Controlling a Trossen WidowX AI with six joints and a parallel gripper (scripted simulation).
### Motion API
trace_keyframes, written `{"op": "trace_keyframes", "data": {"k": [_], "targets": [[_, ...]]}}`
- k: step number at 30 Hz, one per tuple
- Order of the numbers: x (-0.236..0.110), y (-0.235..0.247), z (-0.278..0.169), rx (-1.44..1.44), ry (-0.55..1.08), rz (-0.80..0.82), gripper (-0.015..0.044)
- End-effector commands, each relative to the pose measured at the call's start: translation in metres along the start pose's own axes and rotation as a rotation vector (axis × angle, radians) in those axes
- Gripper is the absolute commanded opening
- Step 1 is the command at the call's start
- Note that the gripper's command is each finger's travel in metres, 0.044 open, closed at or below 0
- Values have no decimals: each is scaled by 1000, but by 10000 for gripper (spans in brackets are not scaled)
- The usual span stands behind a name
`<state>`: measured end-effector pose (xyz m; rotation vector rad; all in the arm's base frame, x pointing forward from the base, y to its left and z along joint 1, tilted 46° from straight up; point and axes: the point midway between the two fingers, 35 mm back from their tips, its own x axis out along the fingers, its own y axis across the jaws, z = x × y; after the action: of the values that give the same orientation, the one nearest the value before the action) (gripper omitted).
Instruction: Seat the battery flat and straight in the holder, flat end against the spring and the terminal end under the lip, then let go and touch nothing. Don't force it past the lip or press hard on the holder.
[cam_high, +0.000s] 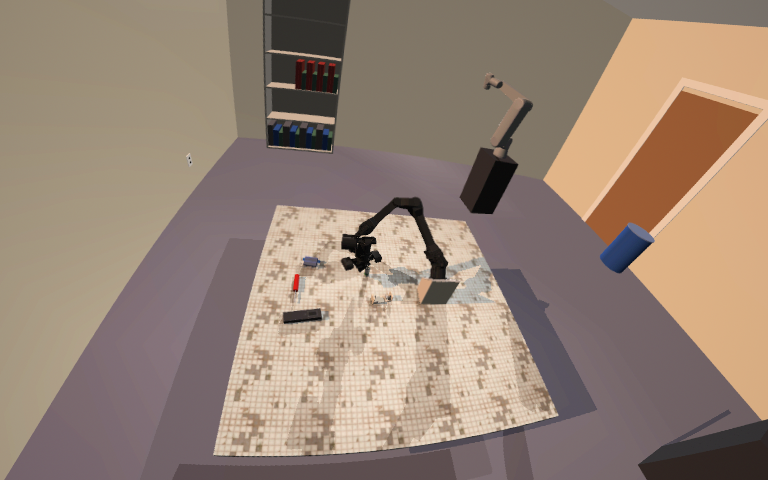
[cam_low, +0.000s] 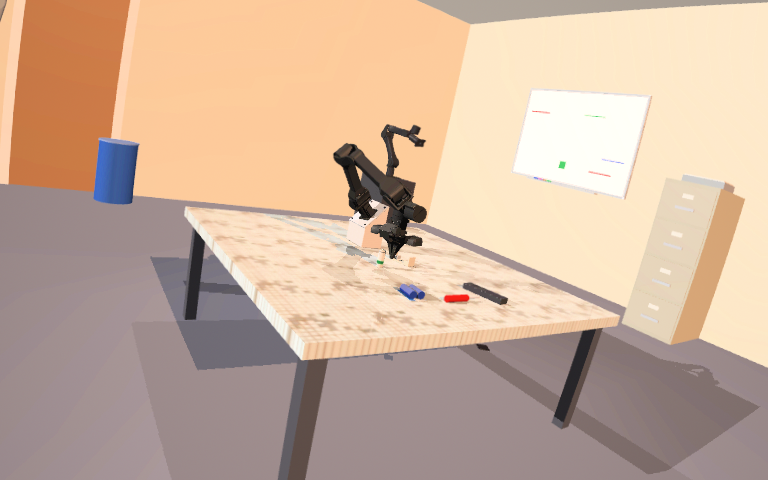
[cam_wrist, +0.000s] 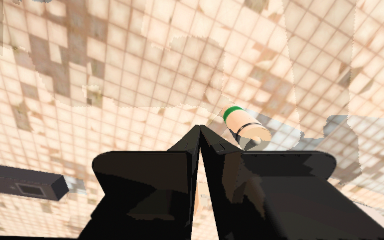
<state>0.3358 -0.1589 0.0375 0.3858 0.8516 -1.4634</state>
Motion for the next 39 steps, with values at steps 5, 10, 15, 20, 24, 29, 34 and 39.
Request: {"op": "trace_keyframes", "data": {"k": [5, 10, 15, 20, 24, 29, 34, 39], "targets": [[4, -11, 0, -11, -7, -1, 0], [4, -19, 1, -11, -7, -1, 0], [4, -27, 1, -11, -7, -2, 0], [4, -36, 2, -12, -7, -2, 0], [4, -42, 1, -12, -7, -2, 0], [4, -51, 1, -12, -7, -3, 0], [4, -59, 1, -12, -8, -3, 0], [4, -67, 0, -13, -8, -3, 0]]}}
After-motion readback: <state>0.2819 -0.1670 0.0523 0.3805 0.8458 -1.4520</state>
